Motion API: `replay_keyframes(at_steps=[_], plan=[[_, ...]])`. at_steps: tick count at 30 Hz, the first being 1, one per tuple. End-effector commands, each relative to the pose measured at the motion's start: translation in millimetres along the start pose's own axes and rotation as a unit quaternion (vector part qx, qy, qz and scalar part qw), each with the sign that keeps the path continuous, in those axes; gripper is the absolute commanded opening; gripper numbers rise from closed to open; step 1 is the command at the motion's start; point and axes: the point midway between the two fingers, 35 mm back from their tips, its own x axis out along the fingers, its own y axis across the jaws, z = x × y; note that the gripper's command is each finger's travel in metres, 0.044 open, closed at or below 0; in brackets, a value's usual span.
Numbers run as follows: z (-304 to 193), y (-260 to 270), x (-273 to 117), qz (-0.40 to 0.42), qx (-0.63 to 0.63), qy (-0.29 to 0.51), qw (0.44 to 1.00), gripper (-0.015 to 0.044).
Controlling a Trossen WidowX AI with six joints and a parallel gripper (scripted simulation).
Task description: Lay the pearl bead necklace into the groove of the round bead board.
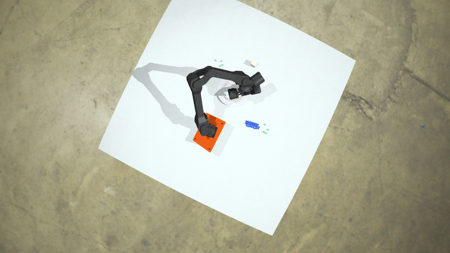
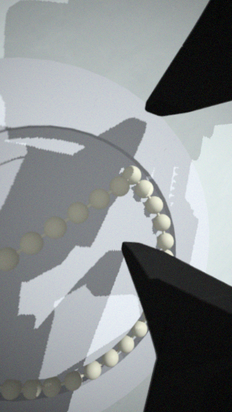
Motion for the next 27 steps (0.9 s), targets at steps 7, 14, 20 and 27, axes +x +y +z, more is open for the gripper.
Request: replay_keyframes(at_steps=[7, 14, 20, 27], plan=[[-0.1, 0.0, -6.2, -0.002, 0.001, -0.002, 1.0, 0.044], [-0.1, 0.0, -6.2, -0.002, 0.001, -0.002, 1.0, 0.044], [-0.1, 0.0, -6.2, -0.002, 0.001, -0.002, 1.0, 0.044], [7.4, 3.9, -26.6, -0.002, -0.238, -0.001, 0.971, 0.0256]])
